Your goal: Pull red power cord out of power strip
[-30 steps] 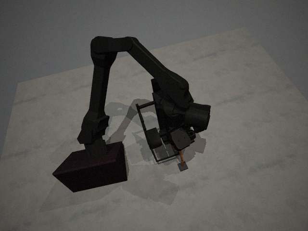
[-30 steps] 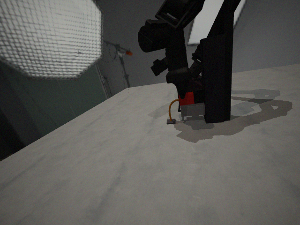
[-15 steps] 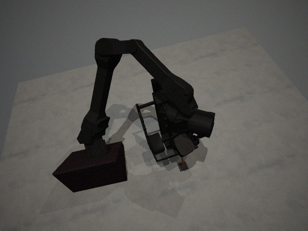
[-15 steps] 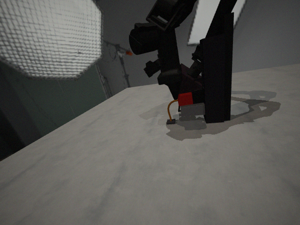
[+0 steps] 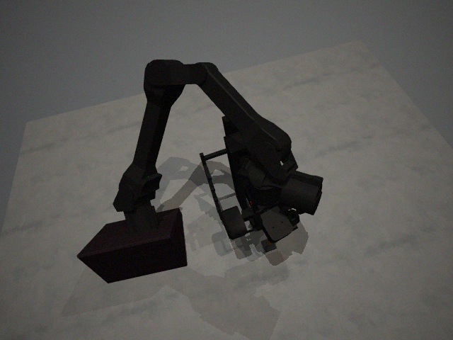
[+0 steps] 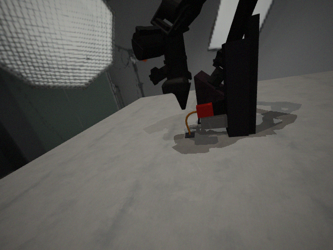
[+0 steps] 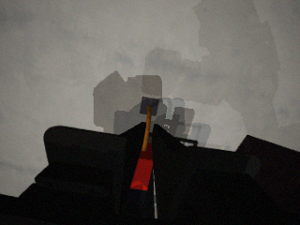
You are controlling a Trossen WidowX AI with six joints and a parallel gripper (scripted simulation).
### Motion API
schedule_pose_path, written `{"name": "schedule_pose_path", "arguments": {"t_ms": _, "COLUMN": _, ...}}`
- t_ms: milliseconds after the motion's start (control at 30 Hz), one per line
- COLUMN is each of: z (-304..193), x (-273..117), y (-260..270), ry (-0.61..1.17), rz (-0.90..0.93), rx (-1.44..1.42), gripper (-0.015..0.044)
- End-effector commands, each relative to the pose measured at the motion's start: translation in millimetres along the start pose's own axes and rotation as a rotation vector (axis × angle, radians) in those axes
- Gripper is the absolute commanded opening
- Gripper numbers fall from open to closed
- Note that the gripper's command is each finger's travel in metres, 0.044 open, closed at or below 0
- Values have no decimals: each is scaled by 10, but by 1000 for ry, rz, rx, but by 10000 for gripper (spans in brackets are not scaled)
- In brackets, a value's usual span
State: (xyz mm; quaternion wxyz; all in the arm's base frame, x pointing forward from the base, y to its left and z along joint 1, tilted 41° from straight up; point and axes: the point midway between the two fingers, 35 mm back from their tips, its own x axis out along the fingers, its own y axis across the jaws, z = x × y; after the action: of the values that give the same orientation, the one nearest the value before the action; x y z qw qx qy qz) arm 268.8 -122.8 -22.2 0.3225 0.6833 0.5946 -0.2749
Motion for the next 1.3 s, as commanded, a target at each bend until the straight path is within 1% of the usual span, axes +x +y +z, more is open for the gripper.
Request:
{"name": "schedule_pose_path", "arguments": {"t_ms": 0, "z": -53, "x": 29, "y": 5, "ry": 7, "rz": -9, "rx": -8, "gripper": 53}}
{"name": "schedule_pose_path", "arguments": {"t_ms": 133, "z": -53, "x": 29, "y": 5, "ry": 7, "rz": -9, "rx": -8, "gripper": 157}}
{"name": "schedule_pose_path", "arguments": {"t_ms": 433, "z": -53, "x": 29, "y": 5, "ry": 7, "rz": -9, "rx": -8, "gripper": 160}}
{"name": "schedule_pose_path", "arguments": {"t_ms": 533, "z": -46, "x": -67, "y": -4, "ry": 3, "rz": 9, "rx": 11, "gripper": 160}}
{"name": "schedule_pose_path", "arguments": {"t_ms": 700, "z": -63, "x": -67, "y": -2, "ry": 3, "rz": 9, "rx": 11, "gripper": 160}}
{"name": "schedule_pose_path", "arguments": {"t_ms": 1267, "z": -327, "x": -70, "y": 11, "ry": 4, "rz": 9, "rx": 12, "gripper": 160}}
